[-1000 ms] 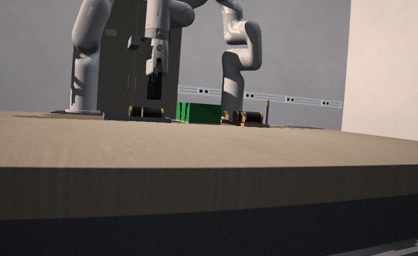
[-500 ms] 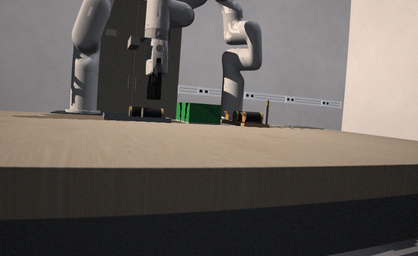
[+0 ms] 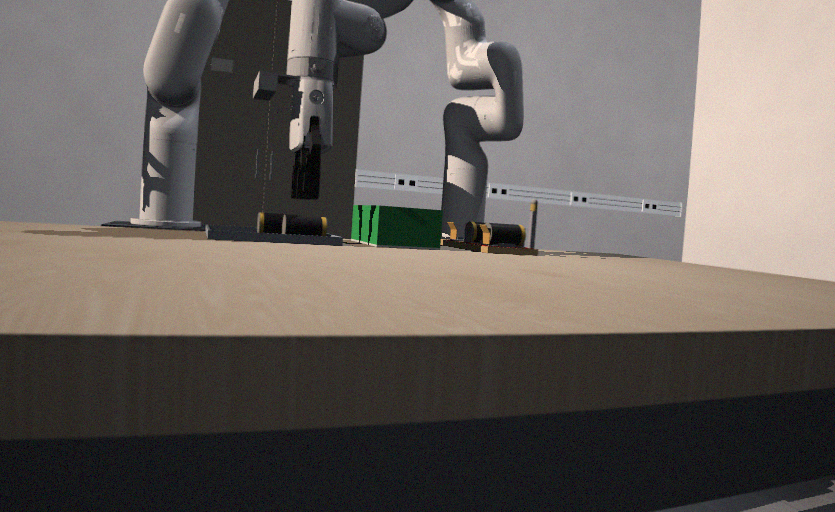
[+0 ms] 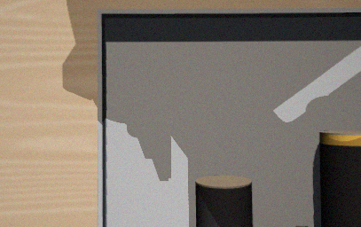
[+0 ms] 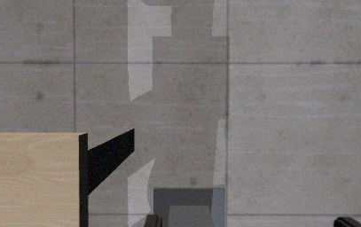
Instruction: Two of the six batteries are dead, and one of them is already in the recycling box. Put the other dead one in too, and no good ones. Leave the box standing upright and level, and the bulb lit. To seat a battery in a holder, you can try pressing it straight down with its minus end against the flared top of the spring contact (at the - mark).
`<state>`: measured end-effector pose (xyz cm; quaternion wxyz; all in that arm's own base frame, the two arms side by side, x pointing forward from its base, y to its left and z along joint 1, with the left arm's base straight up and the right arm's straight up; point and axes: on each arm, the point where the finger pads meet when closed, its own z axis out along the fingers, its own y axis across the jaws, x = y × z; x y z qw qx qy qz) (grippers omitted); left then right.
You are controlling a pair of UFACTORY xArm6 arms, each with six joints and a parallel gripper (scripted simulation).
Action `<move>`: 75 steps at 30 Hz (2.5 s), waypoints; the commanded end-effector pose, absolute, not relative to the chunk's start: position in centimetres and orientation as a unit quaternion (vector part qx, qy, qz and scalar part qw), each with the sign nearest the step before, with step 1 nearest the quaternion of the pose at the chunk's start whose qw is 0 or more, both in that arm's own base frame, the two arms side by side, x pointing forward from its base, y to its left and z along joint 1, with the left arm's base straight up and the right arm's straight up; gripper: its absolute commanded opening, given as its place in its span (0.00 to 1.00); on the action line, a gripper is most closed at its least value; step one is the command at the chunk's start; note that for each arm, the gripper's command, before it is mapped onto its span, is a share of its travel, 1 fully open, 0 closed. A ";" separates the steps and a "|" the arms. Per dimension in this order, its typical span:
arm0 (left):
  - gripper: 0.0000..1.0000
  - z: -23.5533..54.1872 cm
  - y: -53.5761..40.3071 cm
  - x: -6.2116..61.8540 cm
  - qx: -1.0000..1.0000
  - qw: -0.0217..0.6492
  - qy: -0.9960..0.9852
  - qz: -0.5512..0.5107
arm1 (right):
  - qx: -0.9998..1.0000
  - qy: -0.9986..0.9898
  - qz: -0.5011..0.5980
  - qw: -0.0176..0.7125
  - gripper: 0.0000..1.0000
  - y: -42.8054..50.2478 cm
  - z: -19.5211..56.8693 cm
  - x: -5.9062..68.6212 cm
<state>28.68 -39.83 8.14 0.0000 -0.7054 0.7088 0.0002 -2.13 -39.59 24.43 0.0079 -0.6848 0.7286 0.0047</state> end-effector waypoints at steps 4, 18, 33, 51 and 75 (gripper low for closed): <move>0.51 8.2 -40.2 29.0 -0.710 -0.003 0.704 -0.008 | -0.688 0.726 0.000 0.000 1.00 -39.9 25.0 -2.1; 0.51 5.2 -40.2 29.1 -0.710 -0.003 0.704 -0.008 | -0.688 0.726 0.000 0.000 1.00 -39.9 25.0 -2.1; 0.51 4.2 -40.2 29.1 -0.708 -0.003 0.706 -0.008 | -0.688 0.726 0.000 0.000 1.00 -39.9 25.0 -2.1; 0.28 4.2 -40.2 29.1 -0.708 -0.003 0.706 -0.008 | -0.688 0.726 0.000 0.000 1.00 -39.9 25.0 -2.1; 0.28 5.8 -40.2 29.1 -0.710 -0.003 0.704 -0.008 | -0.688 0.726 0.000 0.000 1.00 -39.9 25.0 -2.1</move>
